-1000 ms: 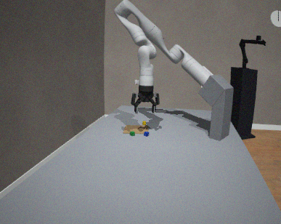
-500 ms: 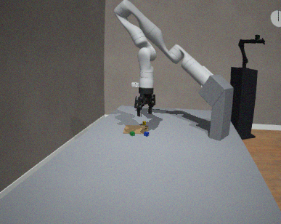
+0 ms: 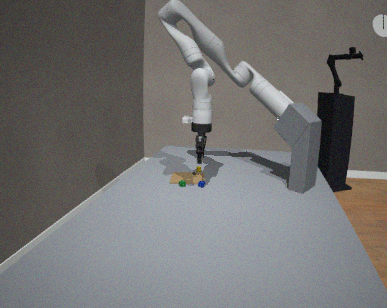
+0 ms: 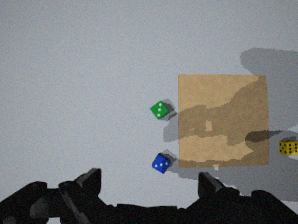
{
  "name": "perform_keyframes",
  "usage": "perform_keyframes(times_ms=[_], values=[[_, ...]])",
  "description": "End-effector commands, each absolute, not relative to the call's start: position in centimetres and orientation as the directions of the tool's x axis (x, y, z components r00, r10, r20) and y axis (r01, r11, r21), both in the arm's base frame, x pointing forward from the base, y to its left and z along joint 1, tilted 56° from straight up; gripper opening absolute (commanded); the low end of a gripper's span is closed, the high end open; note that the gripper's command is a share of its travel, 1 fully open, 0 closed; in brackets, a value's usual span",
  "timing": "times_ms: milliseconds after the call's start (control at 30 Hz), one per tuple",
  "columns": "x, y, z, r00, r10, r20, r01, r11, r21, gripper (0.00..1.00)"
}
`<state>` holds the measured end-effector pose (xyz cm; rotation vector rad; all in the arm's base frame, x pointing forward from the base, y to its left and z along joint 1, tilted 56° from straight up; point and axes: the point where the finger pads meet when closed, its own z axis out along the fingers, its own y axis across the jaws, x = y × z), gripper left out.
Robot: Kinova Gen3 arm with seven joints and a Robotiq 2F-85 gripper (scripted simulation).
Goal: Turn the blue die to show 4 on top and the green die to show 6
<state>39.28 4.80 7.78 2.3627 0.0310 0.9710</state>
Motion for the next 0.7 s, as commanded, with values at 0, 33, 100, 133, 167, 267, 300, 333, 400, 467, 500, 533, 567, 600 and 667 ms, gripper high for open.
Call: perform_keyframes(times_ms=[0, 33, 100, 133, 167, 267, 300, 333, 400, 467, 500, 533, 567, 600, 667], values=[[39.3, 4.6, 7.7, 0.749, 0.304, 0.589, -0.127, -0.807, 0.577, 1.00], [39.3, 4.6, 7.6, 0.754, 0.337, 0.564, -0.096, -0.793, 0.602, 1.00], [39.3, 4.5, 7.6, 0.760, 0.399, 0.512, -0.035, -0.762, 0.646, 1.00], [39.4, 4.4, 7.5, 0.762, 0.429, 0.486, -0.005, -0.746, 0.666, 1.00], [39.4, 4.3, 7.5, 0.762, 0.457, 0.459, 0.024, -0.728, 0.685, 1.00], [39.4, 4.1, 7.4, 0.756, 0.534, 0.378, 0.108, -0.672, 0.733, 1.00], [39.4, 4.1, 7.4, 0.753, 0.557, 0.351, 0.135, -0.652, 0.746, 1.00], [39.4, 4.0, 7.4, 0.748, 0.579, 0.324, 0.161, -0.632, 0.758, 1.00], [39.4, 3.9, 7.3, 0.738, 0.619, 0.271, 0.210, -0.591, 0.779, 1.00], [39.4, 3.9, 7.3, 0.738, 0.619, 0.271, 0.210, -0.591, 0.779, 1.00], [39.4, 3.8, 7.3, 0.731, 0.636, 0.246, 0.233, -0.571, 0.787, 1.00], [39.4, 3.7, 7.3, 0.724, 0.653, 0.220, 0.255, -0.551, 0.795, 1.00], [39.4, 3.7, 7.3, 0.717, 0.669, 0.196, 0.276, -0.531, 0.801, 1.00], [39.4, 3.6, 7.2, 0.710, 0.683, 0.172, 0.297, -0.511, 0.806, 1.00], [39.4, 3.5, 7.2, 0.694, 0.709, 0.127, 0.335, -0.473, 0.815, 1.00]])
